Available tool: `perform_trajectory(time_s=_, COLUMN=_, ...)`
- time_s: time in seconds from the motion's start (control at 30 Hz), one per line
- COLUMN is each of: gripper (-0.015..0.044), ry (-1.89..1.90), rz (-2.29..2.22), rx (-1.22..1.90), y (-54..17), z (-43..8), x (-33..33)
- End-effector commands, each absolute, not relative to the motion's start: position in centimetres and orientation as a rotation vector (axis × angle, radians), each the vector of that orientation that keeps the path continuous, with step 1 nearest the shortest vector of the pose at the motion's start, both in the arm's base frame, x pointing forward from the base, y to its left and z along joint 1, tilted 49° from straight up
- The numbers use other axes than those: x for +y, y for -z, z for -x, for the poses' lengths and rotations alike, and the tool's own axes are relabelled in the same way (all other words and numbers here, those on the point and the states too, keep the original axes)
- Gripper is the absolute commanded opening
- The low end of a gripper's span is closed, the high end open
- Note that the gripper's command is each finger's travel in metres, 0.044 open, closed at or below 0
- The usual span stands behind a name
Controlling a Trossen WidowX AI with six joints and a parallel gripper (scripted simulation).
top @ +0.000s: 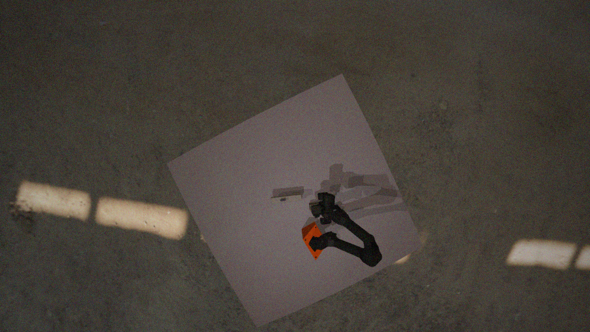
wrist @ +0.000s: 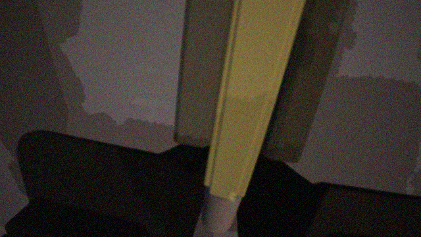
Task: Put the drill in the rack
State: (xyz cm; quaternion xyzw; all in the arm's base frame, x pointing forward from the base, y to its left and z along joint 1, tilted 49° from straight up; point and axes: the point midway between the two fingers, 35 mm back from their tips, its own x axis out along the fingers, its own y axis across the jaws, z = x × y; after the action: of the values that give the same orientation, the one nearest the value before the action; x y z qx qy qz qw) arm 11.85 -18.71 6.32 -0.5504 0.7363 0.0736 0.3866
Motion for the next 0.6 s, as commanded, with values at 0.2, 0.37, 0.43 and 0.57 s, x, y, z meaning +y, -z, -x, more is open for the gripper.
perform_trajectory(time_s=0.2, gripper=0.0, ry=-0.198, rz=1.396, rx=1.871, y=-6.18, z=-11.83, x=-18.6)
perform_trajectory(time_s=0.37, gripper=0.0, ry=-0.198, rz=1.396, rx=1.871, y=-6.21, z=-11.86, x=-18.62)
perform_trajectory(time_s=0.43, gripper=0.0, ry=-0.198, rz=1.396, rx=1.871, y=-6.24, z=-11.87, x=-18.63)
perform_trajectory(time_s=0.57, gripper=0.0, ry=-0.198, rz=1.396, rx=1.871, y=-6.28, z=-11.9, x=-18.65)
